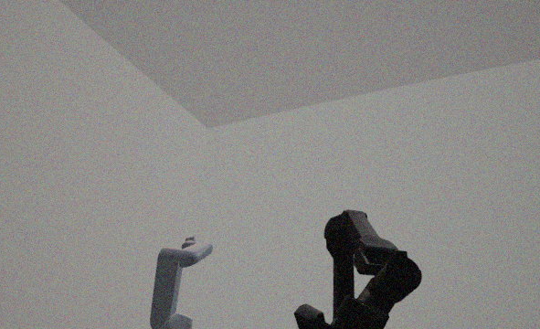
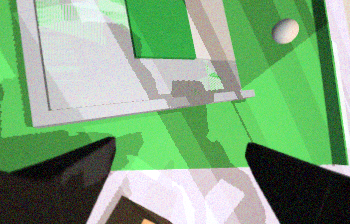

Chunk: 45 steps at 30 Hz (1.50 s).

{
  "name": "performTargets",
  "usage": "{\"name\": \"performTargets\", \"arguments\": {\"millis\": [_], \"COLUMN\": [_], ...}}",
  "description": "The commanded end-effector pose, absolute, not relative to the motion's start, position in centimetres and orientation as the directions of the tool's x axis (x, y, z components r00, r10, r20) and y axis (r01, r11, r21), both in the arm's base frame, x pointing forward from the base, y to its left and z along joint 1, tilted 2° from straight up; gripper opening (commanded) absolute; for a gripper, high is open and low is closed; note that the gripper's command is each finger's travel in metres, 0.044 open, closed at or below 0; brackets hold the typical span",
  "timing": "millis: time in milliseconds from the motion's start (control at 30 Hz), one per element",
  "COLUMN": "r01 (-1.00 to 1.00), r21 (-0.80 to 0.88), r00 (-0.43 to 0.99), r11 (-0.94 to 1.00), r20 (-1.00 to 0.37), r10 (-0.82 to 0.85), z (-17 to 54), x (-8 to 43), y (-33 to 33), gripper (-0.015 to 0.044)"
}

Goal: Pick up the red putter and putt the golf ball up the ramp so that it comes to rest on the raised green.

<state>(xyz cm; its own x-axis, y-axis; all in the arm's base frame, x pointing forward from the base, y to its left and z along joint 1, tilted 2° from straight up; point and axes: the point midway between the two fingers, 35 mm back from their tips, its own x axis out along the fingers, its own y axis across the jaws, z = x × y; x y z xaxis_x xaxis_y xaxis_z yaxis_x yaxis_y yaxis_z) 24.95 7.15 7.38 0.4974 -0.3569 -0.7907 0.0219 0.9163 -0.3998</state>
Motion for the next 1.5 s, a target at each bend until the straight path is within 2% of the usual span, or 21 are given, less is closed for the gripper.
{"name": "performTargets", "arguments": {"millis": [0,100,200,333,433,533,600,1467], "r01": [0.003,-0.255,-0.561,-0.861,-0.977,-0.997,-0.99,-0.99], "r21": [-0.399,-0.361,-0.256,-0.097,-0.028,-0.041,-0.057,-0.057], "r00": [0.493,0.432,0.341,0.205,0.1,0.003,-0.019,-0.02], "r11": [0.917,0.897,0.788,0.5,0.213,-0.069,-0.131,-0.131], "r20": [-0.797,-0.872,-0.938,-0.965,-0.938,-0.876,-0.856,-0.856], "r10": [-0.349,-0.228,-0.063,0.165,0.333,0.483,0.516,0.517], "z": [7.3,7.0,7.0,7.9,9.3,11.2,11.7,9.7], "x": [24.9,24.8,24.4,23.6,23.0,22.5,22.4,22.4], "y": [7.3,9.3,12.0,15.5,18.0,20.2,20.7,21.7], "gripper": [0.0426,0.044,0.044,0.044,0.044,0.044,0.044,0.044]}}
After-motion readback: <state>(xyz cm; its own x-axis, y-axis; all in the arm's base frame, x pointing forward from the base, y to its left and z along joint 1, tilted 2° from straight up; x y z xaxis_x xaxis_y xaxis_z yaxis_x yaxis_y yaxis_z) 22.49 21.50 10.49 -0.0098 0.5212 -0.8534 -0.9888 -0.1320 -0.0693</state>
